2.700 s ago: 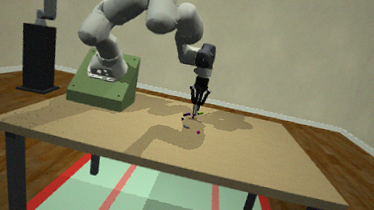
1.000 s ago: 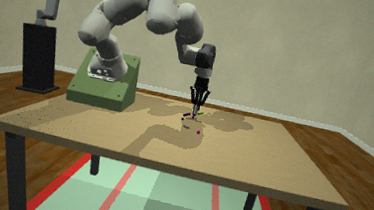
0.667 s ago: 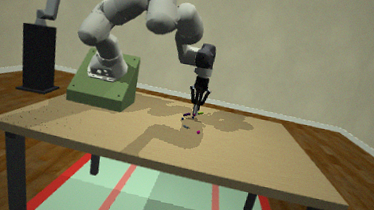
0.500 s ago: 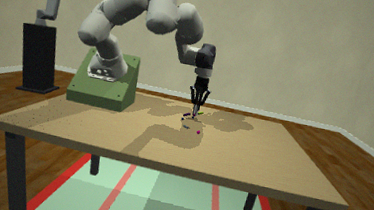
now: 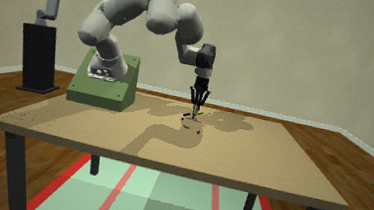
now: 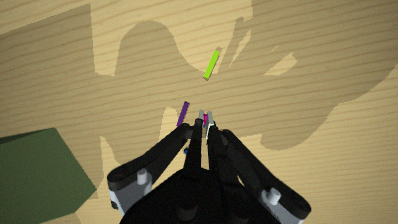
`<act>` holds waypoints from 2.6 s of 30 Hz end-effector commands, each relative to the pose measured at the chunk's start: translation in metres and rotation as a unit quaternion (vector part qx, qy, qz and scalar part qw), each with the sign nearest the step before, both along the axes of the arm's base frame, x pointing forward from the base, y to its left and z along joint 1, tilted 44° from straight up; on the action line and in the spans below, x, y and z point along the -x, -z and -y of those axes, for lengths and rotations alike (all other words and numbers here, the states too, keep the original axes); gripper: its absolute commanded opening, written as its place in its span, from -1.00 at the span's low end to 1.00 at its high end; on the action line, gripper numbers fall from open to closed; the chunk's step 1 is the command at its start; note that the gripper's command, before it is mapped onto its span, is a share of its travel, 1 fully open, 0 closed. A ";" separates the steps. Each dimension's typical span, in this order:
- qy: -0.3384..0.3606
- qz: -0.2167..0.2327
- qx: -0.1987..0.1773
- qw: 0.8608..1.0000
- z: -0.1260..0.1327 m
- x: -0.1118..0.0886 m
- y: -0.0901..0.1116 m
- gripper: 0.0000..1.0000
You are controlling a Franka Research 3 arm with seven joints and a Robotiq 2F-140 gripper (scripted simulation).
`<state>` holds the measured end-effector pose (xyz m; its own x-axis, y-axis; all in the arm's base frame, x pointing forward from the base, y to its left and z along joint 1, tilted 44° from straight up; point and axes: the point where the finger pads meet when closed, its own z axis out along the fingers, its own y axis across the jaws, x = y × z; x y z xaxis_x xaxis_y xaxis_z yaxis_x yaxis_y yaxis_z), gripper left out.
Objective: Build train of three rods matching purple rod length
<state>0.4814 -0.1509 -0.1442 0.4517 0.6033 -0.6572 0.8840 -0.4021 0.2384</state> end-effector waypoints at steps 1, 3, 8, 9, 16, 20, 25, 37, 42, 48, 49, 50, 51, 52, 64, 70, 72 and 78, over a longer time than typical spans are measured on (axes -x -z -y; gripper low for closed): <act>0.000 0.002 0.000 1.000 -0.001 -0.001 0.001 -0.94; 0.000 0.002 0.000 1.000 -0.001 -0.001 0.001 -0.94; 0.000 0.002 0.000 1.000 -0.001 -0.001 0.001 -0.94; 0.000 0.002 0.000 1.000 -0.001 -0.001 0.001 -0.94; 0.000 0.002 0.000 1.000 0.000 -0.001 0.001 -0.94; 0.000 0.002 0.000 1.000 0.001 -0.001 0.002 -0.94; 0.000 0.002 0.000 1.000 0.003 -0.001 0.004 -0.94; 0.000 0.002 0.000 1.000 0.007 0.000 0.008 -0.94; 0.000 0.002 0.000 1.000 0.007 0.000 0.008 -0.94; 0.000 0.002 0.000 1.000 0.007 0.000 0.008 -0.94; 0.000 0.002 0.000 1.000 0.007 0.000 0.008 -0.94; 0.000 0.002 0.000 1.000 0.007 0.000 0.008 -0.94; 0.000 0.002 0.000 1.000 0.007 0.000 0.008 -0.94; 0.000 0.002 0.000 1.000 0.007 0.000 0.008 -0.94; 0.000 0.002 0.000 1.000 0.007 0.000 0.008 -0.94; 0.000 0.002 0.000 1.000 0.007 0.000 0.008 -0.94; 0.000 0.002 0.000 1.000 0.007 0.000 0.008 -0.94; 0.000 0.002 0.000 1.000 0.007 0.000 0.008 -0.85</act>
<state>0.4803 -0.1572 -0.1517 0.4502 0.6038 -0.6578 0.8849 -0.4003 0.2382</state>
